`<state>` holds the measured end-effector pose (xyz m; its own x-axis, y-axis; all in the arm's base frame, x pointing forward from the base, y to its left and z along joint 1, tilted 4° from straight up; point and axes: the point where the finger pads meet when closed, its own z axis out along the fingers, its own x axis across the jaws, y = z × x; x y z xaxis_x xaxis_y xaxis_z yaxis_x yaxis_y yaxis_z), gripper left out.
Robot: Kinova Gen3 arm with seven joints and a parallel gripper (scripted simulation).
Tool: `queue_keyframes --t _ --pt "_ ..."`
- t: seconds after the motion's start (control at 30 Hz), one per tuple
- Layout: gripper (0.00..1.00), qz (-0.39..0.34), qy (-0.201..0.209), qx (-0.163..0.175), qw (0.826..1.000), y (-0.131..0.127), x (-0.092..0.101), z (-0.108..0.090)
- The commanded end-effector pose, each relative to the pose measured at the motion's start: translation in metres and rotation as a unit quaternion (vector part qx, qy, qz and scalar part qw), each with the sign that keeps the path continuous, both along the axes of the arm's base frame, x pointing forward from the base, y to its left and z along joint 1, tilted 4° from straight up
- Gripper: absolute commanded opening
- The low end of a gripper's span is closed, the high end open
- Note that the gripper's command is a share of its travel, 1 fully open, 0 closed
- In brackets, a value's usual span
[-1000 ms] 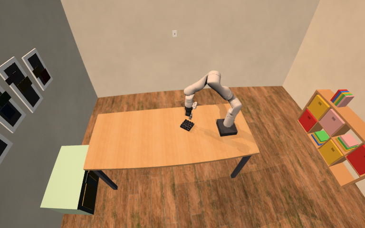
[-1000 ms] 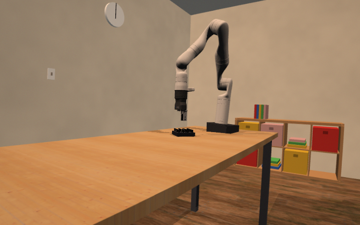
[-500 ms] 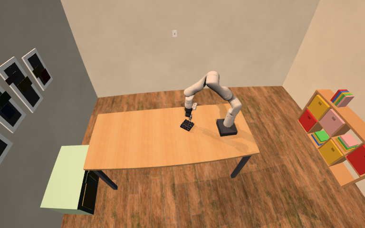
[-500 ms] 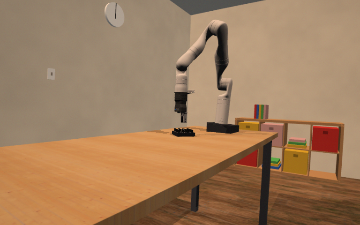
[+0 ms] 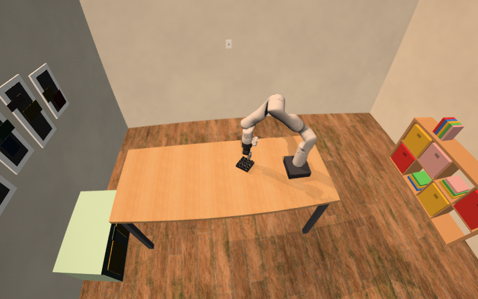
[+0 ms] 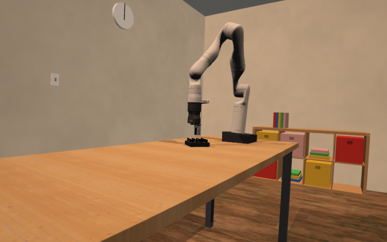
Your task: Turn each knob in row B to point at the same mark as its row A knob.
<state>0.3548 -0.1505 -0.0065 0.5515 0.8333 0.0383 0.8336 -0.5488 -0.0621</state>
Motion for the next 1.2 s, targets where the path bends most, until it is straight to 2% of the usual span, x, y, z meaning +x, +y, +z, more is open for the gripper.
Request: queue_keyframes --t 0.0,0.4,1.17 --pt "0.46 -0.001 0.001 0.0 1.0 -0.0007 -0.0008 -0.0026" --pt "0.46 -0.001 0.001 0.0 1.0 -0.0002 -0.001 -0.0101" --pt "0.46 -0.001 0.001 0.0 1.0 -0.0001 -0.001 -0.0107"
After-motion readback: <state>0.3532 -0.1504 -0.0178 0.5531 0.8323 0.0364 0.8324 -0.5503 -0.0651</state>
